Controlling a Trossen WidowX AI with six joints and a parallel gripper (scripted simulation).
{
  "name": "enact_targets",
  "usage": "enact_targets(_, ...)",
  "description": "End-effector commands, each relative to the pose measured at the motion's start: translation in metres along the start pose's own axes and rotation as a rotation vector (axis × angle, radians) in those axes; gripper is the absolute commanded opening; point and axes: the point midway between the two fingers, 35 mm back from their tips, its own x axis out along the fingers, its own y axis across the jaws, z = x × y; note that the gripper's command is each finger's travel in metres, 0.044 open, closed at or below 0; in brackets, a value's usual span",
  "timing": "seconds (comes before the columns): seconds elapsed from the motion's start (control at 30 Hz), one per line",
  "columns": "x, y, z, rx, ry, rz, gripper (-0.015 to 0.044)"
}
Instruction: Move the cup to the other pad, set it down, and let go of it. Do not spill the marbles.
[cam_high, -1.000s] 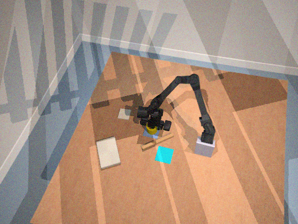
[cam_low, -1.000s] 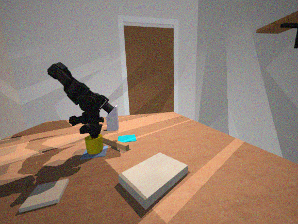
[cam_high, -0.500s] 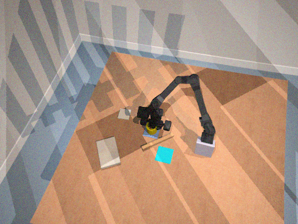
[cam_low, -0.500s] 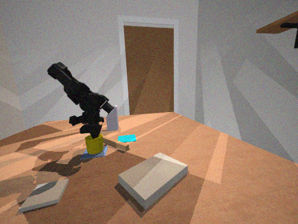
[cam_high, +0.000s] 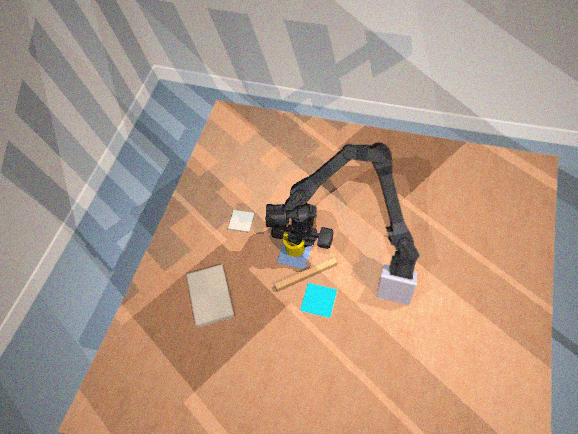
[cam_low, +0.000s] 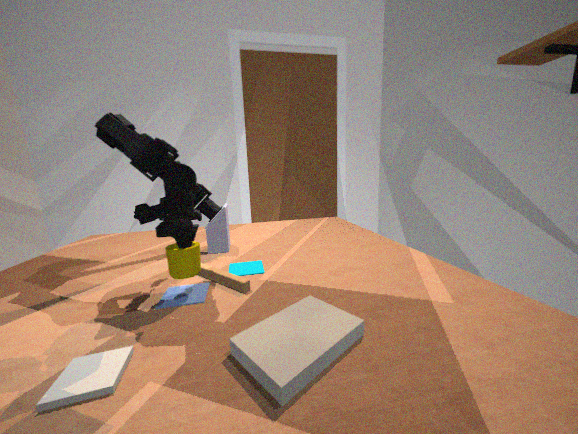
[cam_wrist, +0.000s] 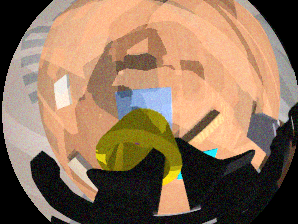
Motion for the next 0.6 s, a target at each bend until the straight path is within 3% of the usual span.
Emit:
enact_targets(0.0, -0.0073, 0.0, 0.0003, 0.013, 0.004, 0.003, 0.0)
enact_targets(0.57, -0.0039, -0.0008, -0.0013, 0.0, 0.0, 0.003, 0.0)
